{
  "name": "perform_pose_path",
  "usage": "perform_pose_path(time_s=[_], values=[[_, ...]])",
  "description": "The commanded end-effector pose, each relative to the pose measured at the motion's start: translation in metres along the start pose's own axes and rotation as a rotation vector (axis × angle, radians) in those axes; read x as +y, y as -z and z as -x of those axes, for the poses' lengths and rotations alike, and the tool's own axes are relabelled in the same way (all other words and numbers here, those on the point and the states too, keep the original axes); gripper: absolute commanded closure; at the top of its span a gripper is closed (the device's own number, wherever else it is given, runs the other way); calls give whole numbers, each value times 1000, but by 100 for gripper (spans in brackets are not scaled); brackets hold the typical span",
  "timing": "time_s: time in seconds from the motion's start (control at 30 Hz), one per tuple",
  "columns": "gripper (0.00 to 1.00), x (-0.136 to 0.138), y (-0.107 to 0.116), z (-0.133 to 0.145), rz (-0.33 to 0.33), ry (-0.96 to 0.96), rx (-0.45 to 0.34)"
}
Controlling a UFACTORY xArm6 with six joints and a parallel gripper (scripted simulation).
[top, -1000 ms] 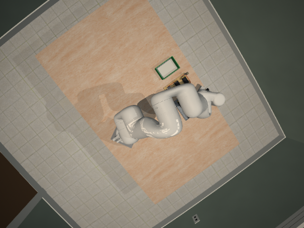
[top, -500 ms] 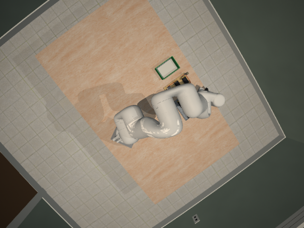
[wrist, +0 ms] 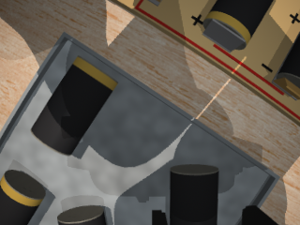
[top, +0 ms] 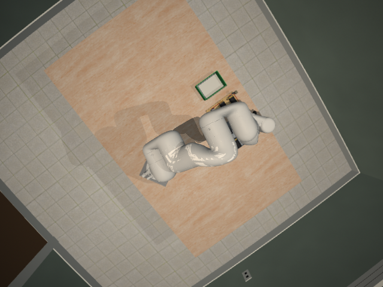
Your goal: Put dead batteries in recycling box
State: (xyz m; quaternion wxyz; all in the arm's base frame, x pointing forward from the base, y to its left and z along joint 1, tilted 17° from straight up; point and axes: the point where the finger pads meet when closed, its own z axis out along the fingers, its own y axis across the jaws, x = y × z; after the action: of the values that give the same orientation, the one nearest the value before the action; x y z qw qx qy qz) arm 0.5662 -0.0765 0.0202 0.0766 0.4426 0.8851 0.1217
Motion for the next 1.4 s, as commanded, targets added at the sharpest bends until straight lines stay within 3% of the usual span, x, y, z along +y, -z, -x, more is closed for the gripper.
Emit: perform_pose_path(time_s=[0.0, 0.77, 1.13, 1.37], values=[[49, 2, -1, 2, 3, 0, -2], [49, 3, -2, 3, 3, 0, -2], [49, 3, -34, 3, 3, 0, -2], [49, 3, -37, 3, 3, 0, -2]])
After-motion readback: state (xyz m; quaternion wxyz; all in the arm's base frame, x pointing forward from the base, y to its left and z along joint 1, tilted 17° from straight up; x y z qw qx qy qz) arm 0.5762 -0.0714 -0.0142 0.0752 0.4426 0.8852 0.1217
